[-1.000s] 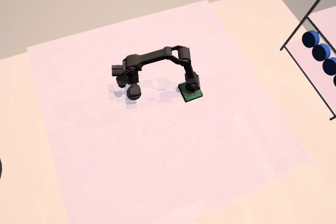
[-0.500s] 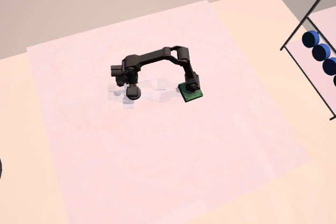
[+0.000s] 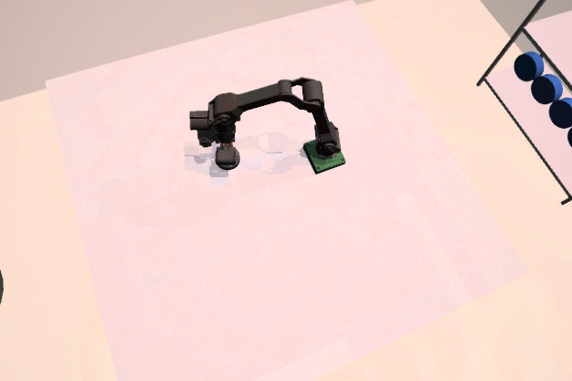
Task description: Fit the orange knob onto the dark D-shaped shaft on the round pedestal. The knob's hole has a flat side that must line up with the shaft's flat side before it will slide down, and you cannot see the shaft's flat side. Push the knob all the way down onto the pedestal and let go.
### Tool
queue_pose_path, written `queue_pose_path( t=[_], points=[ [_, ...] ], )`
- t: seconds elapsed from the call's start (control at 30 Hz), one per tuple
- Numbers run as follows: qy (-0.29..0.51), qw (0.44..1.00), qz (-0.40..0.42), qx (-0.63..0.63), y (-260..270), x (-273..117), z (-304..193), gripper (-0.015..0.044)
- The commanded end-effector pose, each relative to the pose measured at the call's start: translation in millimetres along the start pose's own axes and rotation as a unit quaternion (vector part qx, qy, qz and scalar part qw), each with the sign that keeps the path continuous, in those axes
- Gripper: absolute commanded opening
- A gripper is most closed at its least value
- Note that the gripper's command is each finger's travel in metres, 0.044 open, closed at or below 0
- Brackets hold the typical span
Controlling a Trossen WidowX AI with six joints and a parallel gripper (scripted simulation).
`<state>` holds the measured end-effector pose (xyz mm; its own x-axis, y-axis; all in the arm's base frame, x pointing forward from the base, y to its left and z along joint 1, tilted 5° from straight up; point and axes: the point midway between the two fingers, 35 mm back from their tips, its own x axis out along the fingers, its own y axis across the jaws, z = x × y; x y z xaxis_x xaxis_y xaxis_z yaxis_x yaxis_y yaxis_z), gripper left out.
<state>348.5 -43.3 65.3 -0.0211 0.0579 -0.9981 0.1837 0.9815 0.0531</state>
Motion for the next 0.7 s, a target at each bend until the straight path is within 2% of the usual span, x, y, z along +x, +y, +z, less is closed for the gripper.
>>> queue_pose_path(
  t=[0.0, 0.33, 0.53, 0.67],
  points=[
    [0.002, 1.0, -0.001, 0.002, -0.5, 0.9, -2.5, 0.0],
    [0.002, 1.0, -0.001, 0.007, -0.5, -4.6, -2.2, 0.0],
    [0.001, 0.995, -0.001, 0.101, -0.5, -4.1, -0.3, 0.0],
    [0.001, 0.994, -0.001, 0.107, -0.2, -2.6, 2.5, 0.0]
  ],
)
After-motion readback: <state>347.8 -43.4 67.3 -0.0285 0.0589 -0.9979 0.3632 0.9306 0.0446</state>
